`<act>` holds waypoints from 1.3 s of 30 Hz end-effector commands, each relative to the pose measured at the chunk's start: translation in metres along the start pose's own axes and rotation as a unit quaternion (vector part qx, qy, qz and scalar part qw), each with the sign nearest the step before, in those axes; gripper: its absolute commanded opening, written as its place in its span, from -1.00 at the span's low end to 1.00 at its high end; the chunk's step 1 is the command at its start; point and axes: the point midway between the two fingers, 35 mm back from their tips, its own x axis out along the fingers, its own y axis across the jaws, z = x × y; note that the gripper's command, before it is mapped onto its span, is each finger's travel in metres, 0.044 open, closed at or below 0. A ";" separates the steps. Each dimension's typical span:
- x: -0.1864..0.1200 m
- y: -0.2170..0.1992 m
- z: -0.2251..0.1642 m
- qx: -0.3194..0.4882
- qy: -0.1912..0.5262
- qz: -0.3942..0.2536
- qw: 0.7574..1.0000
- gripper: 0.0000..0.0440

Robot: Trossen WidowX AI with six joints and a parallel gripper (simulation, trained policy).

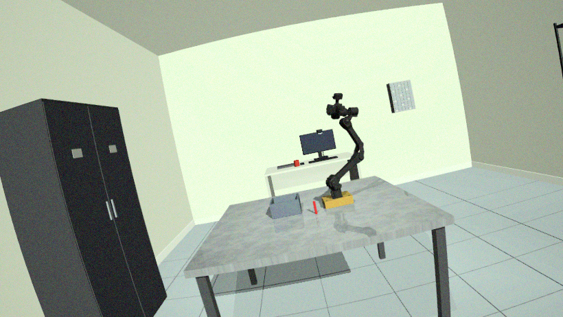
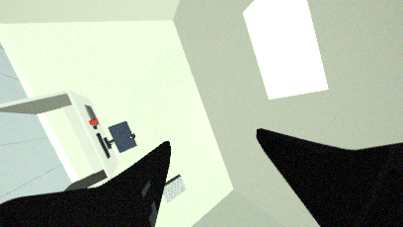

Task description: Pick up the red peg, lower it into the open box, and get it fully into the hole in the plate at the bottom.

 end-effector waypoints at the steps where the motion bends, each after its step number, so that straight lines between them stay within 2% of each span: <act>1: 0.000 -0.001 0.007 -0.016 -0.006 -0.004 1.000 0.90; 3: 0.001 -0.003 0.020 -0.047 -0.019 -0.011 0.999 1.00; 10: -0.001 -0.007 0.071 -0.155 -0.066 -0.040 0.985 1.00; 20: -0.011 -0.006 0.146 -0.301 -0.133 -0.089 0.940 1.00; 29: -0.027 0.004 0.209 -0.420 -0.192 -0.141 0.876 1.00; 39: -0.054 0.023 0.274 -0.532 -0.256 -0.207 0.780 1.00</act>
